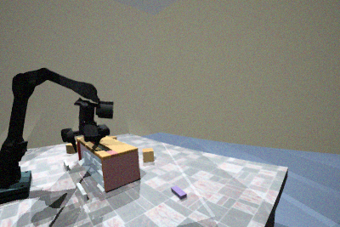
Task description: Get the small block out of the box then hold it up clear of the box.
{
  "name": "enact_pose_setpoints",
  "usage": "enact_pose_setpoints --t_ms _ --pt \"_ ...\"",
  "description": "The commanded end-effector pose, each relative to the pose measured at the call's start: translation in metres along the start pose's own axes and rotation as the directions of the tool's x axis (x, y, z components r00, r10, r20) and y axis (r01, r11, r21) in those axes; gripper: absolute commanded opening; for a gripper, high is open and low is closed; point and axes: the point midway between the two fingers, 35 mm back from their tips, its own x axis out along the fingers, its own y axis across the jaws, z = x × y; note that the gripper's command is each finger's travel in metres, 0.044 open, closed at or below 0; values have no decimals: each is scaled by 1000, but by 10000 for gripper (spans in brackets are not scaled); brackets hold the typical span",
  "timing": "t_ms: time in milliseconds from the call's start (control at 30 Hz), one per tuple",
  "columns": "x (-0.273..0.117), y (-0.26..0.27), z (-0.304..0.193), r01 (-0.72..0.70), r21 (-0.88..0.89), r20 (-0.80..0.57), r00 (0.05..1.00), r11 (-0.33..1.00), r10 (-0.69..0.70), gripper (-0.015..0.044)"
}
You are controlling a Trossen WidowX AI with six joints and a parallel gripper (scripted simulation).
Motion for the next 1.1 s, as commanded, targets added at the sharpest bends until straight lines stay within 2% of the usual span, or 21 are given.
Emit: enact_pose_setpoints --t_ms 0,433,567,1067 --pt "7 1 1 -2 4 -4 1000 1000 2 400" --pt "27 0 7 -2 4 -4 1000 1000 2 400" --pt "23 0 5 0 0 0 1000 1000 0 400" --pt "36 0 -30 0 0 -4 1000 1000 0 400"
